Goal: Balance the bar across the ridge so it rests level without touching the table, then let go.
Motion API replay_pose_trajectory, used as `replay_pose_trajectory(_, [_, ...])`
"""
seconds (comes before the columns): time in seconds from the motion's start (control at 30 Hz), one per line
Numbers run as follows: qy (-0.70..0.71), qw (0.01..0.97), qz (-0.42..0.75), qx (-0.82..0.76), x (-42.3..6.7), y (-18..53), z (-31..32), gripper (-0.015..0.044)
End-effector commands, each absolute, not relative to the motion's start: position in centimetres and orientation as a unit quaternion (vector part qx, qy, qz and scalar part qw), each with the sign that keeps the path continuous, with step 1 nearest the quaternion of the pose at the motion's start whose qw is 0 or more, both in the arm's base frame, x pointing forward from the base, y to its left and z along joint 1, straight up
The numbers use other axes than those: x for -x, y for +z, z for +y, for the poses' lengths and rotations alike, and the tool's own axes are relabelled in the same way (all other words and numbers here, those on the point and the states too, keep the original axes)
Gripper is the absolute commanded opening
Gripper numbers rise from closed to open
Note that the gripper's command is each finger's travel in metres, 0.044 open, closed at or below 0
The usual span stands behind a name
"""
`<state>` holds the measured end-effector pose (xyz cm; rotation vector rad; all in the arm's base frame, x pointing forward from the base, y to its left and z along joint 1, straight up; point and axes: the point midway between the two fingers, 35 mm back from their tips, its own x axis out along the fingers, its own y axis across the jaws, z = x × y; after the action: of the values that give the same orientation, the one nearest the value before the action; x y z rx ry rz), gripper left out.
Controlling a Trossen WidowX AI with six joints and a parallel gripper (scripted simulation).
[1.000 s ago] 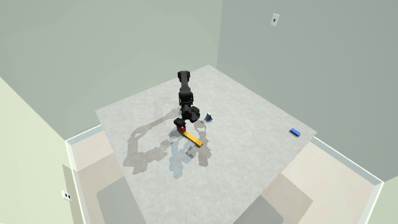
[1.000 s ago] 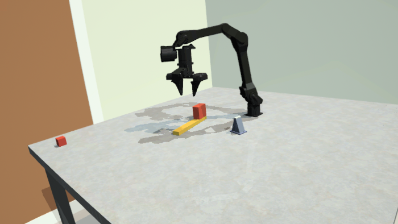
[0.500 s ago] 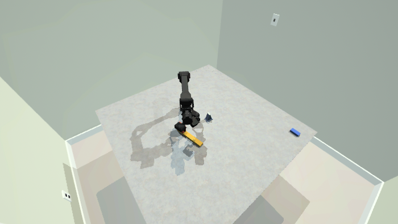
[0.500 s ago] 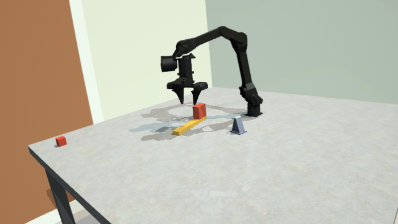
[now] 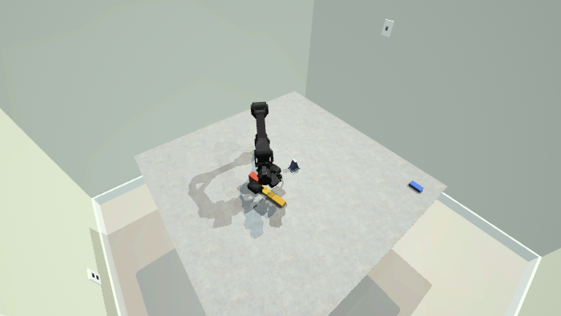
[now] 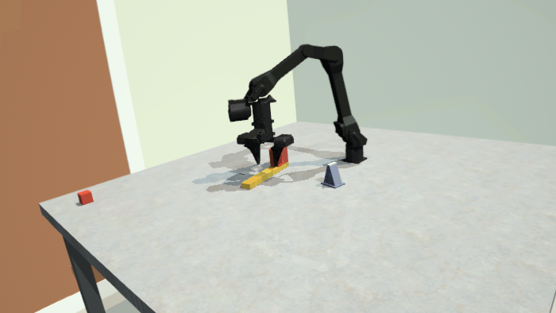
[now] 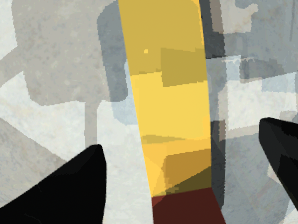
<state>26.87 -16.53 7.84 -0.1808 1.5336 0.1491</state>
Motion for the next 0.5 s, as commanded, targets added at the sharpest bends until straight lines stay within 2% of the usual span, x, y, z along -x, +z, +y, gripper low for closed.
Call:
replay_pose_trajectory(0.0, [0.067,0.712,0.695,0.080,-26.7,7.3,-16.5,0.0315])
replay_pose_trajectory(0.47, [0.067,0.712,0.695,0.080,-26.8,5.1,-16.5,0.0315])
